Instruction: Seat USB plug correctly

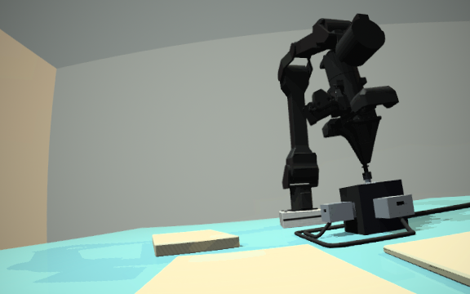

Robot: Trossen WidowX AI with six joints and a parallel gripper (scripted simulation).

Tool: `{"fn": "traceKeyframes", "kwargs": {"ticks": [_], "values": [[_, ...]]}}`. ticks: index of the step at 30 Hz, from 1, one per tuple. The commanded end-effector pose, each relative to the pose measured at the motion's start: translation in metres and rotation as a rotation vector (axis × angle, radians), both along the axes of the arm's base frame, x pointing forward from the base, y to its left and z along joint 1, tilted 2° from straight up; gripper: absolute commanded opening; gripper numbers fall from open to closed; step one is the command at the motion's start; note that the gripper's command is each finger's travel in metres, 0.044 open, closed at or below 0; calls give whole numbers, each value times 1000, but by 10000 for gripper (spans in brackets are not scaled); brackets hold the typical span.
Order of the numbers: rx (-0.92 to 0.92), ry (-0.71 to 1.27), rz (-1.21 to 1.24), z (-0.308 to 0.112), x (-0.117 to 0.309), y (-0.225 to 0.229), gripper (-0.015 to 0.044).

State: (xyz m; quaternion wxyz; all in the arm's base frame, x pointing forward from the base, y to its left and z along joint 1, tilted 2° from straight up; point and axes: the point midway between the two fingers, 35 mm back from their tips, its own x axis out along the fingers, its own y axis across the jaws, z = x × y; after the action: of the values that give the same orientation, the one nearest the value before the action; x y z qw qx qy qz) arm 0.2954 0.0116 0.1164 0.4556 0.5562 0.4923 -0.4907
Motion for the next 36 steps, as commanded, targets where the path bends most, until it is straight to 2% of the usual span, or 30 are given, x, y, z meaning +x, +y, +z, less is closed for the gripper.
{"fn": "traceKeyframes", "kwargs": {"ticks": [1,36], "values": [[5,0,3,-1,0,1,0],[5,0,3,-5,0,1,0]]}}
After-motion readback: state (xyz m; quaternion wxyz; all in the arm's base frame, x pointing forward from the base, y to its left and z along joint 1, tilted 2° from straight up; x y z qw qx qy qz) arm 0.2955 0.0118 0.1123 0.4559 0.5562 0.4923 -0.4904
